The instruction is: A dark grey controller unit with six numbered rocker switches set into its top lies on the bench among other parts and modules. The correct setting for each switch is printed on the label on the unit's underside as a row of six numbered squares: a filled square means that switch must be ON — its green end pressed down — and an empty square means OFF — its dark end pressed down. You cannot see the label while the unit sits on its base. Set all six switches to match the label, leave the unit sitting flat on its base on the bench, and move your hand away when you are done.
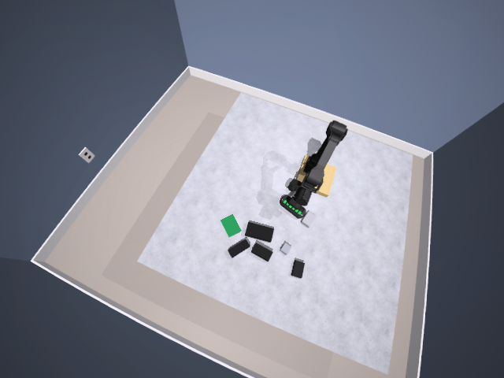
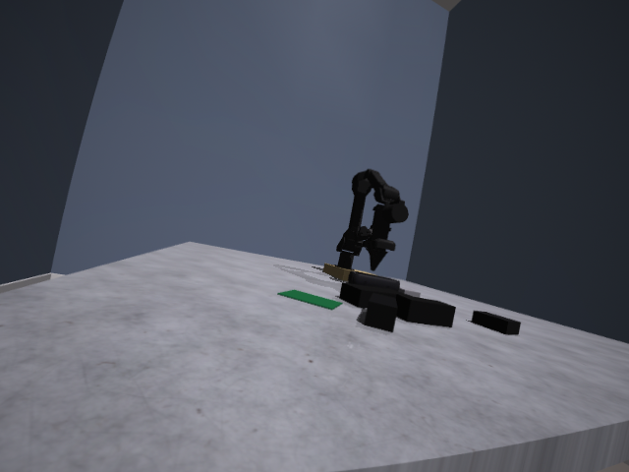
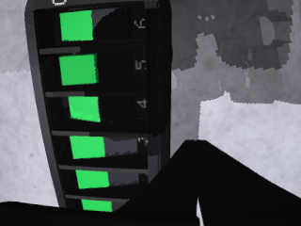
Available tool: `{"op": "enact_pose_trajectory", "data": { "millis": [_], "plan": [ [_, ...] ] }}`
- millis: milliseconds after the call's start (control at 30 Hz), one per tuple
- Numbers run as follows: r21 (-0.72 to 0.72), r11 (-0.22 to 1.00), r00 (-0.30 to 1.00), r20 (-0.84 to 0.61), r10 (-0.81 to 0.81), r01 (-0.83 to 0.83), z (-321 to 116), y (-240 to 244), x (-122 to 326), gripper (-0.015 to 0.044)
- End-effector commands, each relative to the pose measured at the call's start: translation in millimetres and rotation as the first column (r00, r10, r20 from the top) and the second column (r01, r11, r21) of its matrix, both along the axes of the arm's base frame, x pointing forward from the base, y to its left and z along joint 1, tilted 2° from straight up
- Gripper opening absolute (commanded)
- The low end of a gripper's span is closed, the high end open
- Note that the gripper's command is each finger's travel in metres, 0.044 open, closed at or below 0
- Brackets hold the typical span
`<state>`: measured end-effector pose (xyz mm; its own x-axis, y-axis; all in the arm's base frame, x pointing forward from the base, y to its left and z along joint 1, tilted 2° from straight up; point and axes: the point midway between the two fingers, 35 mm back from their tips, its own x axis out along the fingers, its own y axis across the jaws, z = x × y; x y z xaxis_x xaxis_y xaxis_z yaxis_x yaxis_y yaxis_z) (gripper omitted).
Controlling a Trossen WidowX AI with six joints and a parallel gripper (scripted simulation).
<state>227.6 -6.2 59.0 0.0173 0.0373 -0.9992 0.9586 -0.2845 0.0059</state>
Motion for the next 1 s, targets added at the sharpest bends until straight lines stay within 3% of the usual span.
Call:
{"op": "enact_pose_trajectory", "data": {
  "millis": [0,167,300,633,967],
  "plan": [
    [0.0,1.0,1.0,0.0,0.0,0.0,2,0,0,0.0026],
    [0.0,1.0,1.0,0.0,0.0,0.0,48,-2,0,0.0157],
    [0.0,1.0,1.0,0.0,0.0,0.0,50,-2,-1,0.0263],
    [0.0,1.0,1.0,0.0,0.0,0.0,50,-2,-1,0.0],
    [0.0,1.0,1.0,0.0,0.0,0.0,50,-2,-1,0.0]
  ]
}}
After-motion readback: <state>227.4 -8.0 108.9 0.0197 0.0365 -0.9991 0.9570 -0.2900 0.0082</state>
